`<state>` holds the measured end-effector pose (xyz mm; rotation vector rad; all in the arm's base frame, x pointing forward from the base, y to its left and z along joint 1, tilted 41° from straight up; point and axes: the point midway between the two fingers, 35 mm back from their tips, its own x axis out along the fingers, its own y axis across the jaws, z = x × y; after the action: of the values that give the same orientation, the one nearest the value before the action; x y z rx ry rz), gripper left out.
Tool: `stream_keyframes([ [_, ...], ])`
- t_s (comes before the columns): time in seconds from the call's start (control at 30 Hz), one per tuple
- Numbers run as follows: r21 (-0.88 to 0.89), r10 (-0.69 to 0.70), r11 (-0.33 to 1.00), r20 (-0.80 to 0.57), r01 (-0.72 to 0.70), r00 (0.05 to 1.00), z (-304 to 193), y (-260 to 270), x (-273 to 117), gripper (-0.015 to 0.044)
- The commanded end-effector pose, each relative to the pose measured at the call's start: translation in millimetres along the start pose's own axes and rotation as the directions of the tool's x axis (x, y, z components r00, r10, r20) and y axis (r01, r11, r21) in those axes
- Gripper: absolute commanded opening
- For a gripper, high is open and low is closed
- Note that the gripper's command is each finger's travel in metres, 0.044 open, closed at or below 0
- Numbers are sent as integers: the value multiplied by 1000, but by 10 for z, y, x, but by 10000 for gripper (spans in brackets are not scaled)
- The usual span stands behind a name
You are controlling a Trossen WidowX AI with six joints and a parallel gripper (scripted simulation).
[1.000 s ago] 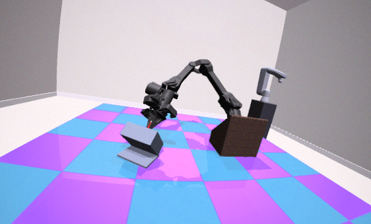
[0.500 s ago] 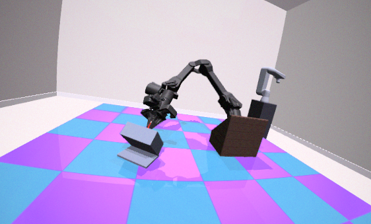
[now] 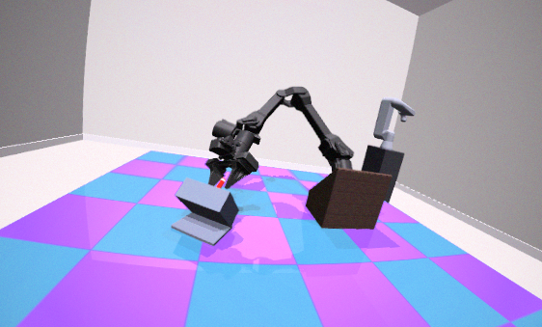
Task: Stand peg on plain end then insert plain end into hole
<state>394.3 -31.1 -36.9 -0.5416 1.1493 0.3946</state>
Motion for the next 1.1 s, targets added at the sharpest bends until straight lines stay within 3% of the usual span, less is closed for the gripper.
stream_keyframes([
  [0.0, 1, 1, 1000, -1, -1, 1000, 0, -4, -43, 440],
  [1.07, 3, 2, 1000, -1, -2, 1000, 35, -41, -536, 440],
])
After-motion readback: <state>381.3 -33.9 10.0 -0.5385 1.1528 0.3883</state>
